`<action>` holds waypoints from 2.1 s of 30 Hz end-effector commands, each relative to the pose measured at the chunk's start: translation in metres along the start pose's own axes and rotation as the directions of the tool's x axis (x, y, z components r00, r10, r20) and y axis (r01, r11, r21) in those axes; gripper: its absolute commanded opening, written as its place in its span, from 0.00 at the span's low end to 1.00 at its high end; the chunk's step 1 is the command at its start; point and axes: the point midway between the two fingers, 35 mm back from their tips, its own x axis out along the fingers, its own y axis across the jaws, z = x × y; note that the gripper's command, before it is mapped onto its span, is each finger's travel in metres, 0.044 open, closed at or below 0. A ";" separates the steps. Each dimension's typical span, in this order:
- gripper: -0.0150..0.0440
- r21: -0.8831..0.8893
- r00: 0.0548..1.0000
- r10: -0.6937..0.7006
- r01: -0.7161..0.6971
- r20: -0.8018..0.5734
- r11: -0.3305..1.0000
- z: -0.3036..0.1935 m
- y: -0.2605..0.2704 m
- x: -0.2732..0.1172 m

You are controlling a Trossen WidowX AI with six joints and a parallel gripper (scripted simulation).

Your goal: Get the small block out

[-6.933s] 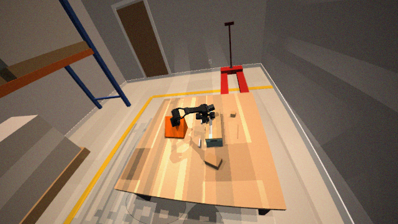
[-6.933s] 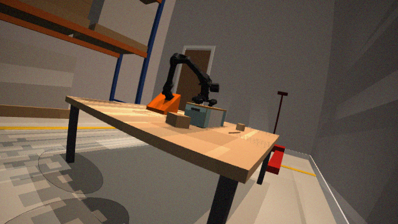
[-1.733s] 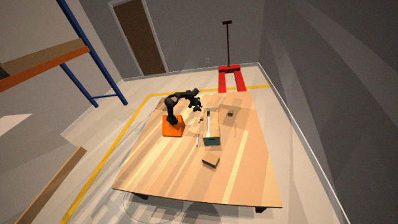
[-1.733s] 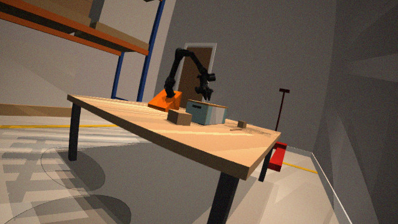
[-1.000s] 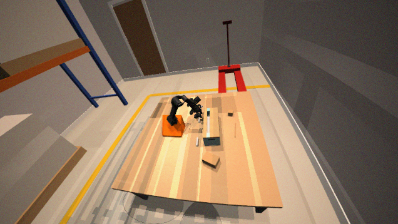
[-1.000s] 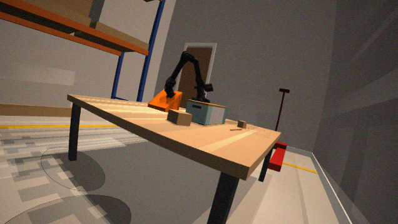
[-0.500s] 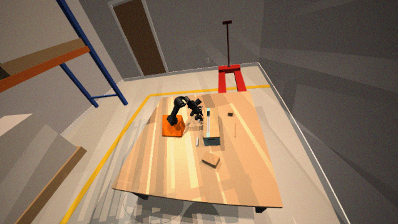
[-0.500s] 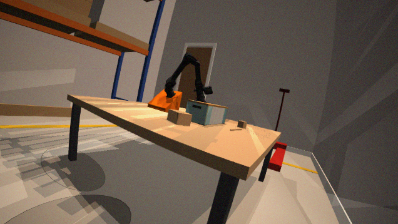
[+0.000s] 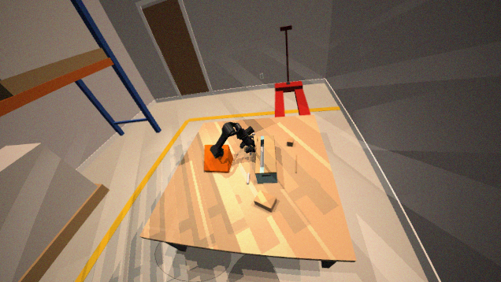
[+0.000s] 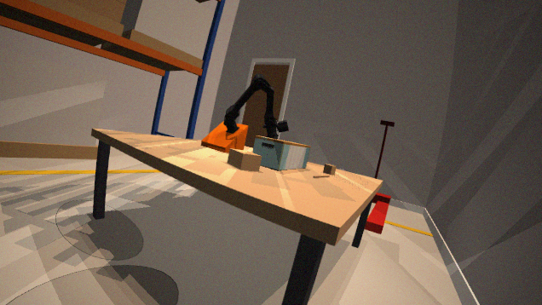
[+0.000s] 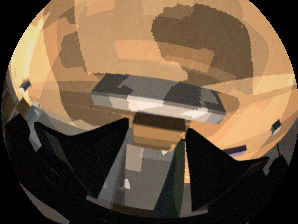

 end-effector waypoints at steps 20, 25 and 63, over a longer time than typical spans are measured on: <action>0.25 -0.003 1.000 0.000 0.000 0.000 1.000 -0.019 -0.001 -0.042; 0.25 -0.002 1.000 0.000 0.000 0.001 1.000 -0.024 -0.001 -0.056; 0.25 -0.421 0.975 -0.219 0.183 -0.037 0.888 -0.044 0.001 -0.157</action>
